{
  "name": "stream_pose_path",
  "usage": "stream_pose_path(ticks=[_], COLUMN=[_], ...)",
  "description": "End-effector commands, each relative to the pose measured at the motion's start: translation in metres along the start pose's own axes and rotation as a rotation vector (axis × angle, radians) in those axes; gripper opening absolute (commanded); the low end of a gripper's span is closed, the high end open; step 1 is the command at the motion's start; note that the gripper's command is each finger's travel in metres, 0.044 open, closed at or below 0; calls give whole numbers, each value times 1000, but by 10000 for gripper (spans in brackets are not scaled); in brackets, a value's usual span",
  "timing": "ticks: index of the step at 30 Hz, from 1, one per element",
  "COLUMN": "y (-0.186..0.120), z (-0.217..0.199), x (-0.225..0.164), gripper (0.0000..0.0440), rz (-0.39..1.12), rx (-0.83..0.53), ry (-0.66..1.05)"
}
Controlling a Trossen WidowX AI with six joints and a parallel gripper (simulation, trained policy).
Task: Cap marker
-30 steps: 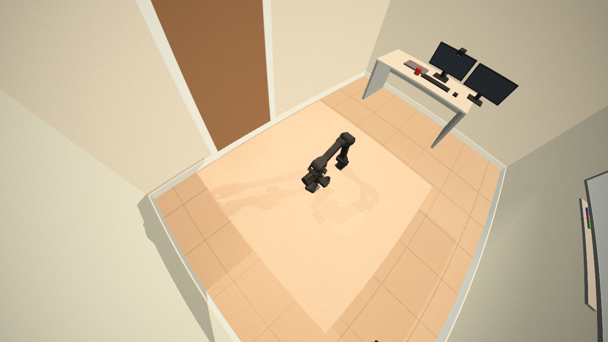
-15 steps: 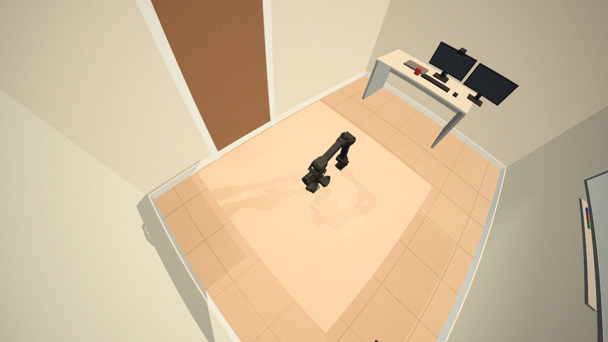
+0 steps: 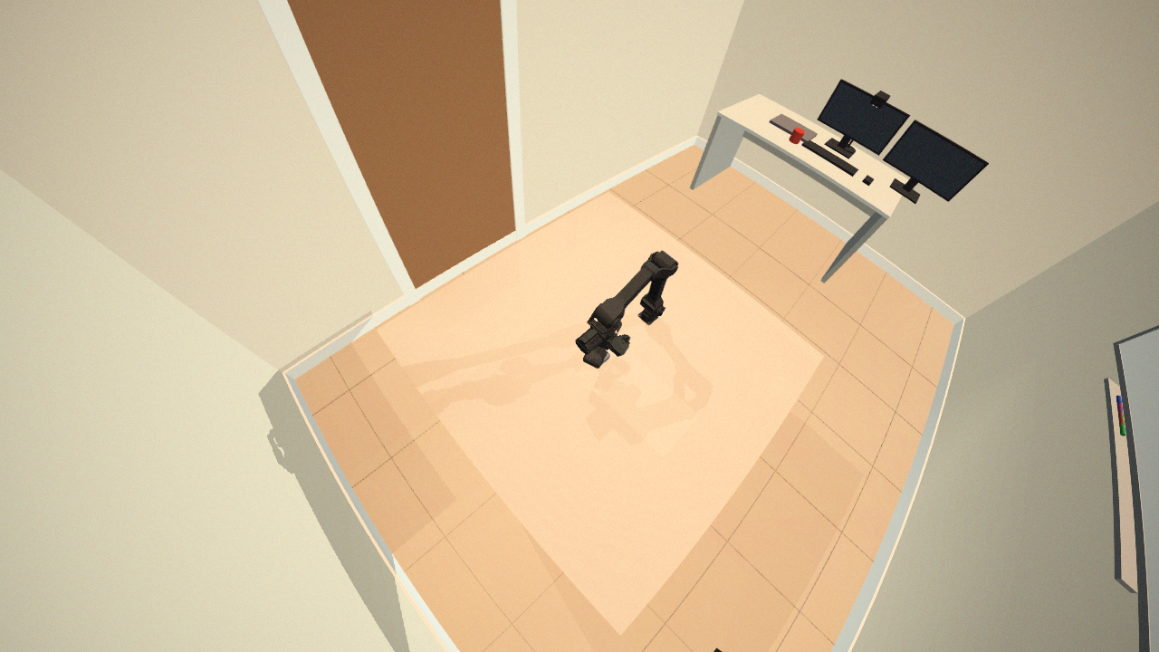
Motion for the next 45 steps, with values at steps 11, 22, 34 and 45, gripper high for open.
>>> stream_pose_path(ticks=[11, 22, 34, 45], y=[17, 17, -1, -37], z=[4, 16, 14, 12], x=[-8, 2, 3, 3], gripper=[139, 271, 440, 440], rz=[15, -22, 0, 26], rx=[49, 64, -26, -103], ry=[-8, -32, -44, -70])
Point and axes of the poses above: the point midway between the two fingers, 35 mm back from their tips, its own y axis out along the fingers, its own z axis across the jaws, x = y × z, the point moved 3 cm from there along -y, back along the fingers
